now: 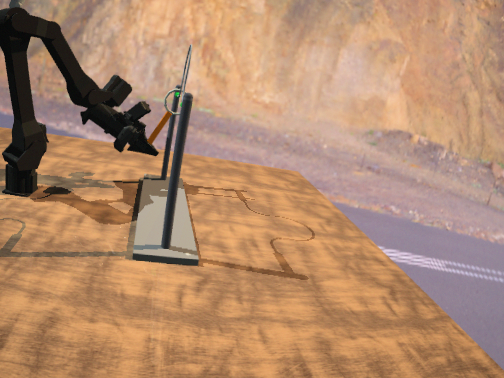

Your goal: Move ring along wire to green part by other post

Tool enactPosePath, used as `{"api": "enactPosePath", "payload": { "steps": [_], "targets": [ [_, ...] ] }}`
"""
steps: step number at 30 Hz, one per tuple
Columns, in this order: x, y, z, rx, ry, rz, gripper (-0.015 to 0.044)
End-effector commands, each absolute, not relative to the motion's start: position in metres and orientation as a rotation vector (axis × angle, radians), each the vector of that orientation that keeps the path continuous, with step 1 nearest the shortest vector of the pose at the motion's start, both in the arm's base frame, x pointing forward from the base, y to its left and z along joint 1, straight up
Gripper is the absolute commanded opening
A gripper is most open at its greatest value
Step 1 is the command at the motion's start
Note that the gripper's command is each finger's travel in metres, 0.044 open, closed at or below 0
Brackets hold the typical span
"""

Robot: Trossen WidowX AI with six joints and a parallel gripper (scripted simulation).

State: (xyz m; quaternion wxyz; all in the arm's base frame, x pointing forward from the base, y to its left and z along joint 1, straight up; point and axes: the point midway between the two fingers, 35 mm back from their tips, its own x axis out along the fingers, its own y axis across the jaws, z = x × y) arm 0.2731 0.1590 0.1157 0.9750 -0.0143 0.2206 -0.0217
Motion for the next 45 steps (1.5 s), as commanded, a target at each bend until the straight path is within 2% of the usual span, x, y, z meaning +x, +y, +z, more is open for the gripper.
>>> {"api": "enactPosePath", "payload": {
  "steps": [1, 21, 33, 45],
  "targets": [
    [0.273, 0.158, 0.110, -0.025, 0.440, -0.049, -0.0150],
    [0.273, 0.158, 0.109, -0.025, 0.440, -0.049, -0.0150],
    [0.272, 0.159, 0.110, -0.027, 0.443, -0.045, 0.0160],
    [0.236, 0.162, 0.126, -0.024, 0.448, -0.049, 0.0160]
  ]
}}
